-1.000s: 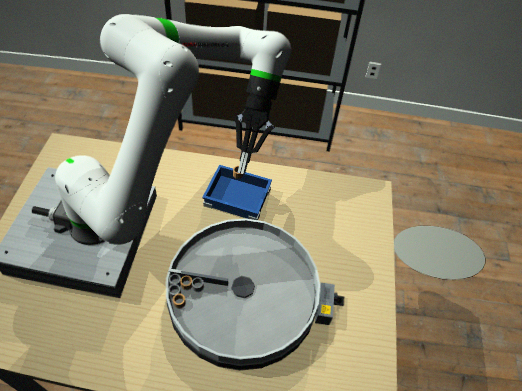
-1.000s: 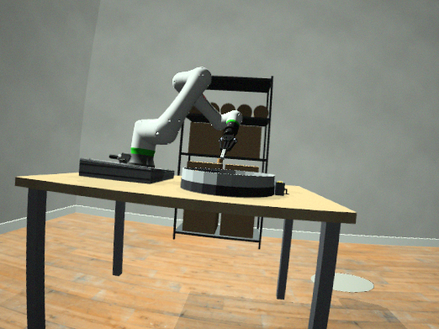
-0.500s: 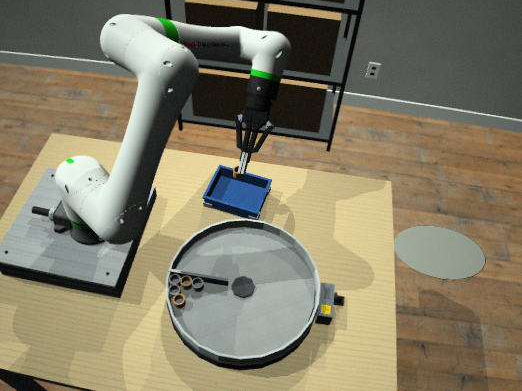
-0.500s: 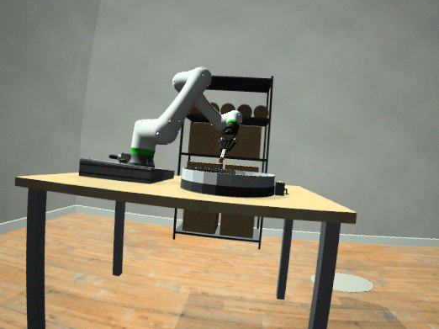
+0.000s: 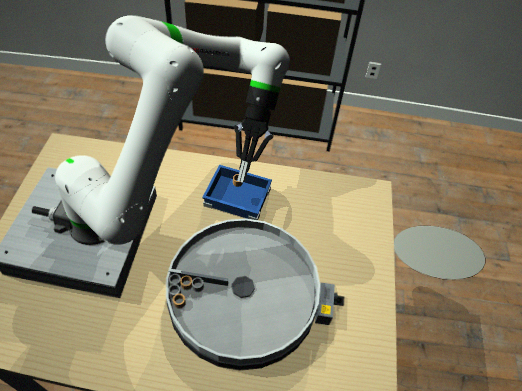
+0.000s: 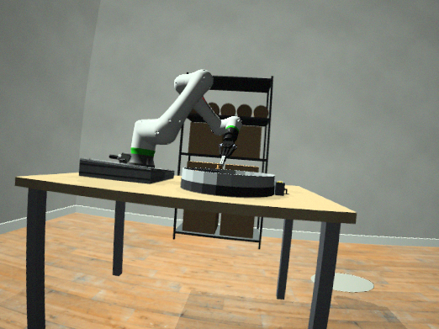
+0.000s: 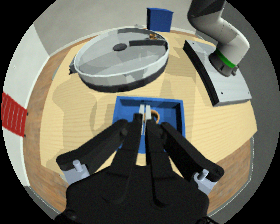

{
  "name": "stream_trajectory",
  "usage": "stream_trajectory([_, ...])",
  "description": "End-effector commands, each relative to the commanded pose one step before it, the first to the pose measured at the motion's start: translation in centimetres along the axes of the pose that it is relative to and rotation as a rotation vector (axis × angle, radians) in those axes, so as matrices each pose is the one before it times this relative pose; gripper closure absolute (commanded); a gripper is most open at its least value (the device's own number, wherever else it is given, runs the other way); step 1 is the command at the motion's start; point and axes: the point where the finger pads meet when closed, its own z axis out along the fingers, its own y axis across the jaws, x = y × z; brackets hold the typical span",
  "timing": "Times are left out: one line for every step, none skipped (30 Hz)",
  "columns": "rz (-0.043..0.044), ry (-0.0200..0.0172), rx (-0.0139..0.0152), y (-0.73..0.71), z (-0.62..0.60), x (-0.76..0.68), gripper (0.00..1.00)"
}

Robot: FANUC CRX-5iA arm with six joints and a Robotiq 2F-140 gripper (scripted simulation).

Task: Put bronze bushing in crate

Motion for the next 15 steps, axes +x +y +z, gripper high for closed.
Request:
stream_trajectory([0.00035,-0.00044,0.00057,-0.022,1.080,-0.955,1.00])
stream_trajectory([0.00000,0.00000,0.00000,0.003,0.250,-0.210,1.00])
stream_trajectory([0.00000,0.00000,0.00000,0.002,0.174,-0.146,1.00])
stream_trajectory([0.00000,0.00000,0.00000,0.001,0.101,-0.085,1.00])
stream_trajectory([0.00000,0.00000,0.00000,0.001,0.042,-0.035,1.00])
stream_trajectory([0.00000,0.00000,0.00000,0.000,0.007,-0.005,1.00])
stream_trajectory([0.00000,0.00000,0.00000,0.000,0.000,0.000,1.00])
stream_trajectory([0.00000,0.00000,0.00000,0.000,0.000,0.000,1.00])
stream_trajectory([0.00000,0.00000,0.00000,0.000,0.000,0.000,1.00])
stream_trajectory([0.00000,0.00000,0.00000,0.000,0.000,0.000,1.00])
stream_trajectory([0.00000,0.00000,0.00000,0.000,0.000,0.000,1.00])
stream_trajectory([0.00000,0.00000,0.00000,0.000,0.000,0.000,1.00])
stream_trajectory([0.00000,0.00000,0.00000,0.000,0.000,0.000,1.00])
stream_trajectory([0.00000,0.00000,0.00000,0.000,0.000,0.000,1.00])
stream_trajectory([0.00000,0.00000,0.00000,0.000,0.000,0.000,1.00])
